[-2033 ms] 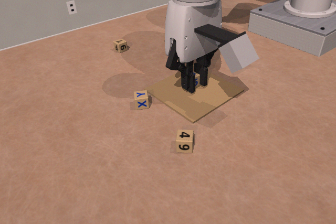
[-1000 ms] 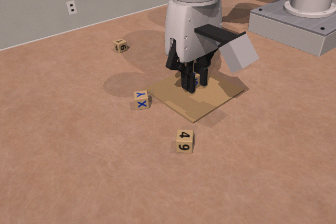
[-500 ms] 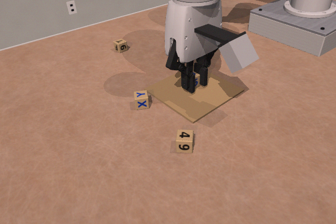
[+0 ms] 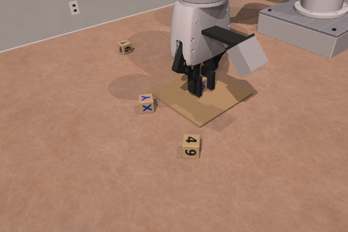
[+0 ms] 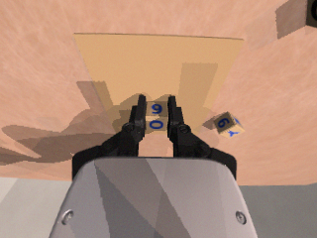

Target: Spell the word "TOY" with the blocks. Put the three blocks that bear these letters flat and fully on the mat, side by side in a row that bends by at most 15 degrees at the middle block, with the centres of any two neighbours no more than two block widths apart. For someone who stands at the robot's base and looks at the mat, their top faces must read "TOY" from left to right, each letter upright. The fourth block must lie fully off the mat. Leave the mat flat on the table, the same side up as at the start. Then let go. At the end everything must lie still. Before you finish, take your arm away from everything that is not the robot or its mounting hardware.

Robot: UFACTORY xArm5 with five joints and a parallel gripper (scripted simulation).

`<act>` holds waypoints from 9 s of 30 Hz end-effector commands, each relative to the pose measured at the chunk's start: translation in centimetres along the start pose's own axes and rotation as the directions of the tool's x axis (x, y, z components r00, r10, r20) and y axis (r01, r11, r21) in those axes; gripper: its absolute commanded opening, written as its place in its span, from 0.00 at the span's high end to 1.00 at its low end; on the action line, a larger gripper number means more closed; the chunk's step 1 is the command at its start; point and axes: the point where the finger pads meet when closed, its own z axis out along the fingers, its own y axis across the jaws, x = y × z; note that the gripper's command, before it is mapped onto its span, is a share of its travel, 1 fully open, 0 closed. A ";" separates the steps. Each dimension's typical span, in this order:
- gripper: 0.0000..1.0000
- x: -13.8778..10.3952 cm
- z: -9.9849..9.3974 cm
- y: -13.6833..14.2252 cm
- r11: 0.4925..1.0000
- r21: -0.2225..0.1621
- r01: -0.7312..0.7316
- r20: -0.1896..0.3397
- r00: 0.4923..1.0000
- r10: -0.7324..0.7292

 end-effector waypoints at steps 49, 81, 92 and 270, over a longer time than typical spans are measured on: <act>0.74 0.0 0.2 0.1 1.000 -0.003 0.000 0.000 1.000 0.000; 0.58 0.1 -1.2 0.1 1.000 -0.003 0.000 0.000 1.000 0.000; 0.58 0.0 -6.4 0.1 1.000 -0.003 0.000 0.000 1.000 0.000; 0.37 -26.0 -7.3 0.8 -1.000 -0.013 -0.014 -0.017 -1.000 0.014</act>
